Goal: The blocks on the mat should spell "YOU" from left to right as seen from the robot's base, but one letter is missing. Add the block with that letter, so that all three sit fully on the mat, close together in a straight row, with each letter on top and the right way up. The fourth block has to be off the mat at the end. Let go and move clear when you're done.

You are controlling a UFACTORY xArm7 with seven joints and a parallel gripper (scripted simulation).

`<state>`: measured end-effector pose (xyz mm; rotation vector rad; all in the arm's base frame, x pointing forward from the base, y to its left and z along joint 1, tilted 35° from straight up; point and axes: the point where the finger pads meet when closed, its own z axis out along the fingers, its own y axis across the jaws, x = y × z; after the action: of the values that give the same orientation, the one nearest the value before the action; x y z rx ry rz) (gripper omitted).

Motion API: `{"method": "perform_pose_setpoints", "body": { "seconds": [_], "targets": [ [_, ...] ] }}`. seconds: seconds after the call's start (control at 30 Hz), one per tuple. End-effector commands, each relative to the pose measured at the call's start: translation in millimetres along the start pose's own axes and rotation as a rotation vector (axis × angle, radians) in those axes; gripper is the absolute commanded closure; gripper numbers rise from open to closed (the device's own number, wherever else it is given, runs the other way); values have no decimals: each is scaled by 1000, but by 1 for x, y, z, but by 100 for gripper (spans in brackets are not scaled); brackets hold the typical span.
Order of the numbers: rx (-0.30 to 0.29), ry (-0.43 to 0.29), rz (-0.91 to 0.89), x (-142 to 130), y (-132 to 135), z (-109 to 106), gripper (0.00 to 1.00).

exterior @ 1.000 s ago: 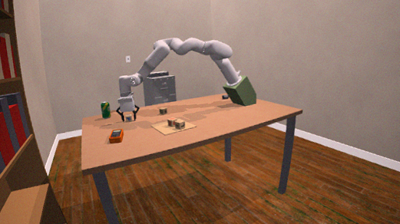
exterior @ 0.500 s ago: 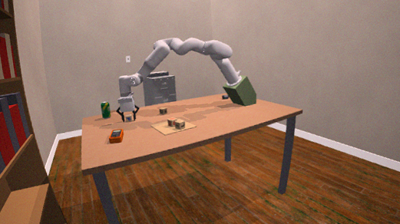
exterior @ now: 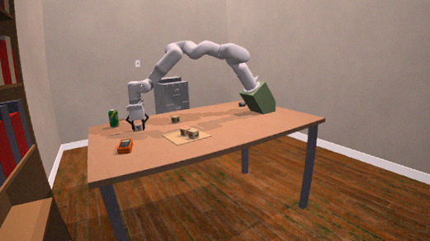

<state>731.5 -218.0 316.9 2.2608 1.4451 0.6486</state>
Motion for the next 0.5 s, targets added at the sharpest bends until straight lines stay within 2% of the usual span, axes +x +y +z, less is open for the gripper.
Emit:
{"method": "perform_pose_setpoints", "body": {
  "seconds": [0.0, 0.03, 0.47],
  "targets": [
    [-5, 0, 0, 0, 2, -2, 38],
    [-5, 0, 0, 0, 2, -2, 59],
    [-5, 0, 0, 0, 2, -2, 59]
  ]
}}
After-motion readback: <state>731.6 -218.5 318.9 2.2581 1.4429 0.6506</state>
